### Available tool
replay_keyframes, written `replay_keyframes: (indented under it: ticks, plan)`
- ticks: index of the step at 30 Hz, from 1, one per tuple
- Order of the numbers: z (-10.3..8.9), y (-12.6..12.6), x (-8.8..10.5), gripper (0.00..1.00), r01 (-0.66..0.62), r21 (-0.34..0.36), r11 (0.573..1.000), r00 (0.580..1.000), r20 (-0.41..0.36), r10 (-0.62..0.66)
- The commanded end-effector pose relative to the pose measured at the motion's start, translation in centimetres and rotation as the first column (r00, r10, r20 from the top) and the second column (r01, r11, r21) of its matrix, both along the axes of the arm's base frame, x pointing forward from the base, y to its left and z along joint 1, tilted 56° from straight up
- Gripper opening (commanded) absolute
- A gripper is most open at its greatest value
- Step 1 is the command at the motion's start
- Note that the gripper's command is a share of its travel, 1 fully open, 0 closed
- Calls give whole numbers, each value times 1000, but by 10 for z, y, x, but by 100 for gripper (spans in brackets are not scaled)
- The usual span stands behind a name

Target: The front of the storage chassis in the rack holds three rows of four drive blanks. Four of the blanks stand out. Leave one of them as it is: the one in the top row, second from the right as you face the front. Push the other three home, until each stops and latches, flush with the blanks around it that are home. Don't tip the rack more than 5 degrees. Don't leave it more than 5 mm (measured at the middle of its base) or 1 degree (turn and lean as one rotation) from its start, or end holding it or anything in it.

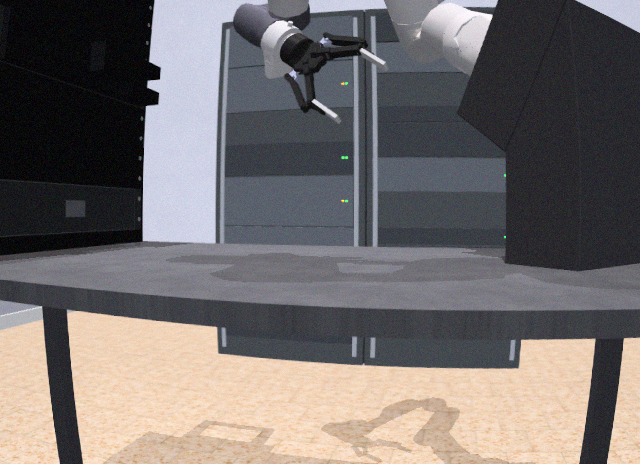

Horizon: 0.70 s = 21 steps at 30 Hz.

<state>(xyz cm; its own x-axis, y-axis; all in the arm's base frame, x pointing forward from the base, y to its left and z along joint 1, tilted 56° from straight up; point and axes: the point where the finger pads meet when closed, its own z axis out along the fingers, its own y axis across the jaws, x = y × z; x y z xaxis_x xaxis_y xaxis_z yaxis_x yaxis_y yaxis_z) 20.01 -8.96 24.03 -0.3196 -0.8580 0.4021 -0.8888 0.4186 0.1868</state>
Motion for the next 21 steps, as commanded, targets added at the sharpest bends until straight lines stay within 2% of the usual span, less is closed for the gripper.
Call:
replay_keyframes:
  ticks: [1,10,21]
  plan:
    - [-2,3,0,100,9,16,1000,1000,7,-9]
    - [-4,10,0,100,28,50,998,999,18,-29]
    - [-9,29,1,100,75,140,987,996,42,-82]
